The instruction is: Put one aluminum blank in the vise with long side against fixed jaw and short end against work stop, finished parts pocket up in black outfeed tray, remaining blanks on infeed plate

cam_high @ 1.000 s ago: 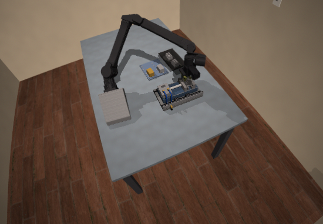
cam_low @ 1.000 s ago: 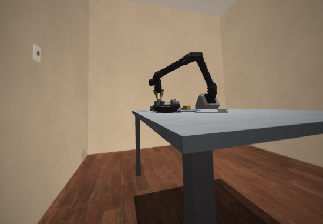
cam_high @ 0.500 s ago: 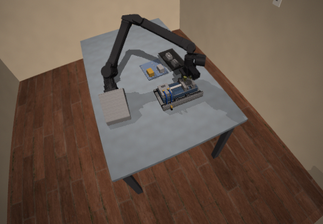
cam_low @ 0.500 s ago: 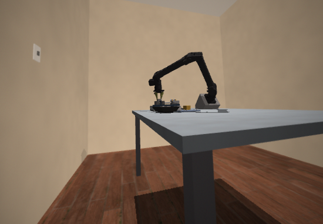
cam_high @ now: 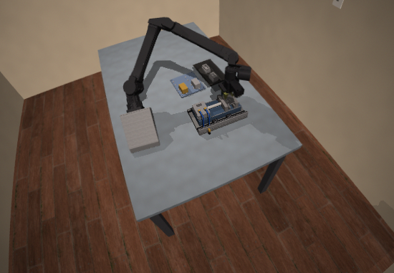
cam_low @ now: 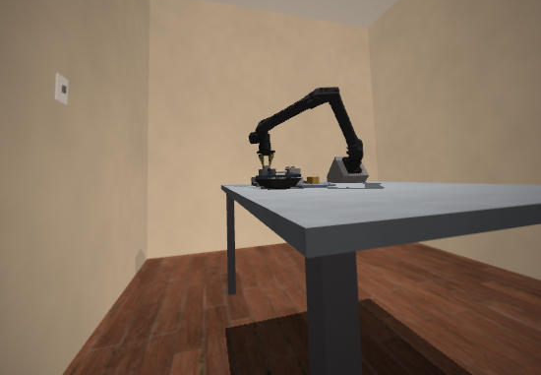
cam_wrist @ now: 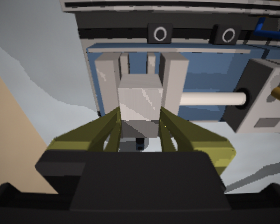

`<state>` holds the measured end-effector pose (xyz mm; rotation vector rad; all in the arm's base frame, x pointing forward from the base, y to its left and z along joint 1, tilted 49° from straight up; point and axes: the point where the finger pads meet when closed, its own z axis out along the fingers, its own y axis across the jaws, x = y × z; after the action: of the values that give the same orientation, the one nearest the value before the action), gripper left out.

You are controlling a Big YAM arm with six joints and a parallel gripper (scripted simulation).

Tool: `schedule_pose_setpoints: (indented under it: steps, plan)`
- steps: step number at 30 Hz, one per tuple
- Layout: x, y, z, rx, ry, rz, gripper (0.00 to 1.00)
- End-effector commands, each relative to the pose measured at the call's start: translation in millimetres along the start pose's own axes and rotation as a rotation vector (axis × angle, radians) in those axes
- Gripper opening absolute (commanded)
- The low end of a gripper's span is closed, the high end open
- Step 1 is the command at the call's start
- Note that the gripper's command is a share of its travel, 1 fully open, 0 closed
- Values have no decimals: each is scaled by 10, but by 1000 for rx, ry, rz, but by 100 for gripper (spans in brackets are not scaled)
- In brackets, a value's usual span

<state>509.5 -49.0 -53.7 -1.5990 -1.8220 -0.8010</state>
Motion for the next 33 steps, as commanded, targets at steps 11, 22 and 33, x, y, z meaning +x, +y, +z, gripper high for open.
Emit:
schedule_pose_setpoints:
  steps: [11, 22, 33]
  plan:
    - [127, 90, -55, -13, -11, -27, 0]
    - [123, 88, -60, -14, -11, -26, 0]
    - [122, 88, -61, -14, -11, -26, 0]
